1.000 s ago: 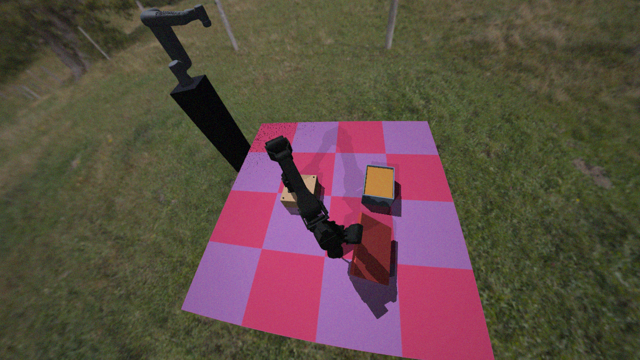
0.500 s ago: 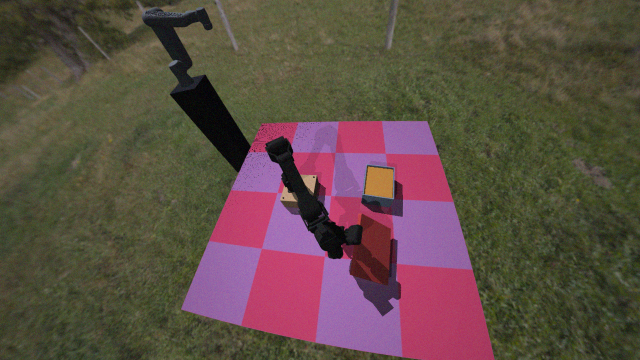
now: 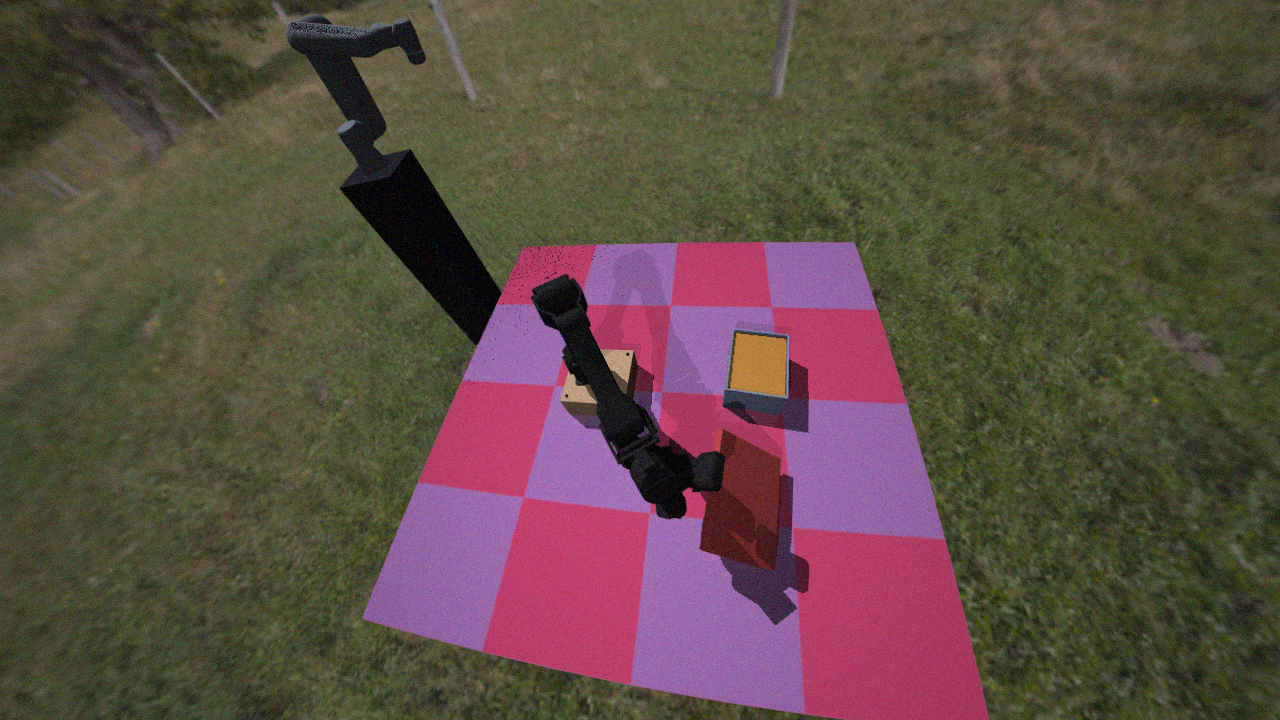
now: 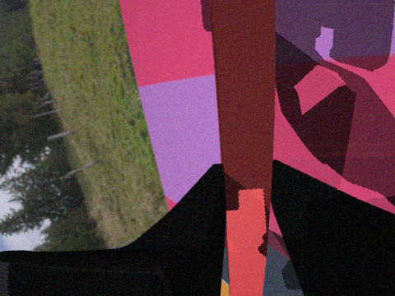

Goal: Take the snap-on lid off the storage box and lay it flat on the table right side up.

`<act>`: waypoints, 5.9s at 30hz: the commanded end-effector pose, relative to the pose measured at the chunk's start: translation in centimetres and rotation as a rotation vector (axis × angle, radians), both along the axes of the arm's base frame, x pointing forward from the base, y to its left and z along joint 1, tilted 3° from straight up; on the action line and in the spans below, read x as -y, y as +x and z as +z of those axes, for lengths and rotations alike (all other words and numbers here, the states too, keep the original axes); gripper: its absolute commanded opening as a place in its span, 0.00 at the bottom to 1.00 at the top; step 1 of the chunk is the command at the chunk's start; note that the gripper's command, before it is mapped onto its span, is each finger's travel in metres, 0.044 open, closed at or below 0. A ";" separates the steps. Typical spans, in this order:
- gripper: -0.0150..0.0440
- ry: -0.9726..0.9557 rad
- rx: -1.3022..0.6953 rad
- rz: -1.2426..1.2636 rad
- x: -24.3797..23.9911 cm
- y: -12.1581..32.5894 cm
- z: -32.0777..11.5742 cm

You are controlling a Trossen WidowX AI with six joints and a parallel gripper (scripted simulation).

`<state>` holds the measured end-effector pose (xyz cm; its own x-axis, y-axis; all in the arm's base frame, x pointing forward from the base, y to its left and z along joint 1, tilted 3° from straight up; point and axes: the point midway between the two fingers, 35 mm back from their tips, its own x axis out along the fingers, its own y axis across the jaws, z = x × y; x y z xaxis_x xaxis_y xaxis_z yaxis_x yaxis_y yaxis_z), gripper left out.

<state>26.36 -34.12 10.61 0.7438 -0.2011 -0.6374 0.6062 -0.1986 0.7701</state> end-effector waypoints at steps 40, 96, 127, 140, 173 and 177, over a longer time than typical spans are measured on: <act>0.25 -0.004 0.006 -0.001 0.0 0.1 -3.3; 0.25 -0.003 0.006 -0.001 -0.1 0.2 -7.8; 0.25 -0.003 0.006 -0.001 -0.2 0.3 -10.3; 0.25 -0.003 0.006 -0.001 -0.2 0.3 -11.3; 1.00 -0.003 0.003 -0.001 -1.1 -3.6 -10.5; 1.00 -0.002 0.003 -0.001 -1.3 -4.4 -10.5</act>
<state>22.58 -33.11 0.12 0.7440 -0.2069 -0.6354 0.6036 -0.1998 0.7719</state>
